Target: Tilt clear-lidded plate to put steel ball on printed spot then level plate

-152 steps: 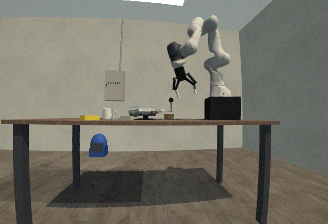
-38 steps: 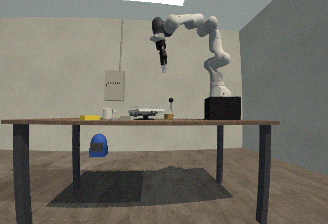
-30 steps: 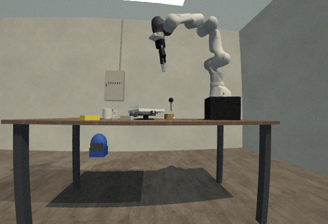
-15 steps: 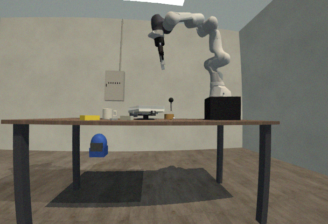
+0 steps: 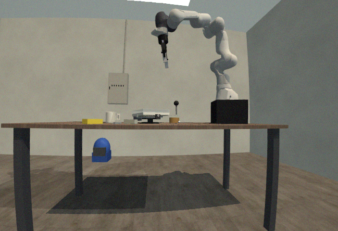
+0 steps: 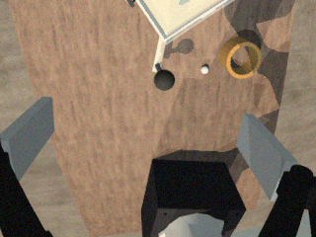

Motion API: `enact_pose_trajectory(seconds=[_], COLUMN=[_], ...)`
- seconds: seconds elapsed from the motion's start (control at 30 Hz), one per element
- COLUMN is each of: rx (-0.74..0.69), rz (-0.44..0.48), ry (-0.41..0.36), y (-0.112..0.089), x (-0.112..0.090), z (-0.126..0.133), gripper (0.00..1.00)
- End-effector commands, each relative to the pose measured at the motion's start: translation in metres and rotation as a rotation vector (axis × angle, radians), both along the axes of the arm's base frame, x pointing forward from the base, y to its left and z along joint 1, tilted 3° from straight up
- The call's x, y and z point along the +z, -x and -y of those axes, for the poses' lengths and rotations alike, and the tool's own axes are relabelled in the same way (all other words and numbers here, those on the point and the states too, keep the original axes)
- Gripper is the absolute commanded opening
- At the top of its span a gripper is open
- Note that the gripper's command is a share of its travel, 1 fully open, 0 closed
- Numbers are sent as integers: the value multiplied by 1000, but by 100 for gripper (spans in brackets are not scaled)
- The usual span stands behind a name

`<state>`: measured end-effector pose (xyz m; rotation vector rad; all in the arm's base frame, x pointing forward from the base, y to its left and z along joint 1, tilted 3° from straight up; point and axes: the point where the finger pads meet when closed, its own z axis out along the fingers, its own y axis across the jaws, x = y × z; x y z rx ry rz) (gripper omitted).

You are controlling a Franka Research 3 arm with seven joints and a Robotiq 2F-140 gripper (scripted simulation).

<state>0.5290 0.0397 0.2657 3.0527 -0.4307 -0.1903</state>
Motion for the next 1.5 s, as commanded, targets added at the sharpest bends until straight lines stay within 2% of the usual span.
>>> enact_pose_trajectory(seconds=[0.0,0.4,0.43,1.17,1.2,1.47], rx=[-38,-38,-144,-144,-251,-251], rz=[-11,-11,24,24,58,58], ry=[3,3,5,5,6,6], y=[3,3,-8,-8,-16,-16], x=[-1,-1,32,32,66,66], z=[-1,-1,8,8,17,17], gripper=[100,100,100,100,100,100])
